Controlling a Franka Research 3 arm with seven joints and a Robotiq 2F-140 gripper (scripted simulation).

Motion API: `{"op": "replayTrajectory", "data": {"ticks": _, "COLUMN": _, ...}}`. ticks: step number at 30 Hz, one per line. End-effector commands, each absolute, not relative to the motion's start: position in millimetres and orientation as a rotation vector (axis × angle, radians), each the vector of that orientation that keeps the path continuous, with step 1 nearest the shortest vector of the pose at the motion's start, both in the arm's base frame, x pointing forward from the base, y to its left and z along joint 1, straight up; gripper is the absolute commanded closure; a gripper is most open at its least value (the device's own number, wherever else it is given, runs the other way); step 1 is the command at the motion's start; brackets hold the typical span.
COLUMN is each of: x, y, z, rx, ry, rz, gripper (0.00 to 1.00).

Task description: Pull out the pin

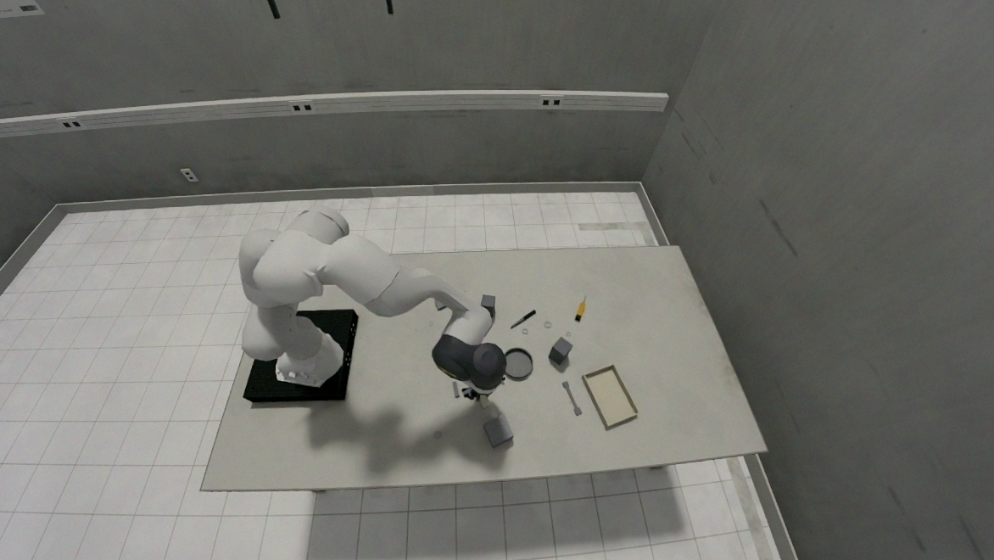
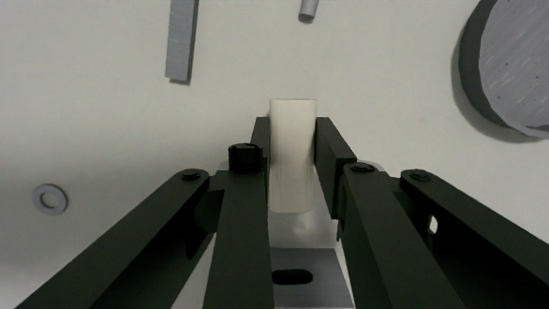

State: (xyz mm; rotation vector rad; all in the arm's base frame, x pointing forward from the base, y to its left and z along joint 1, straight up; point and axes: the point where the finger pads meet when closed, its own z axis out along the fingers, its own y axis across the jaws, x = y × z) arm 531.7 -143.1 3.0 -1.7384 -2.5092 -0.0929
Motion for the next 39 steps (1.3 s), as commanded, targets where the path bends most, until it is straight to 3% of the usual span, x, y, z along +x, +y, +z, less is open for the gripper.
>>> {"op": "replayTrajectory", "data": {"ticks": 1, "x": 533.4, "y": -143.6, "z": 4.2, "rx": -1.755, "ry": -2.506, "rz": -0.095, "gripper": 0.90}}
{"op": "replayTrajectory", "data": {"ticks": 39, "x": 534.9, "y": -143.1, "z": -14.6, "rx": -1.747, "ry": -2.515, "rz": -0.098, "gripper": 0.90}}
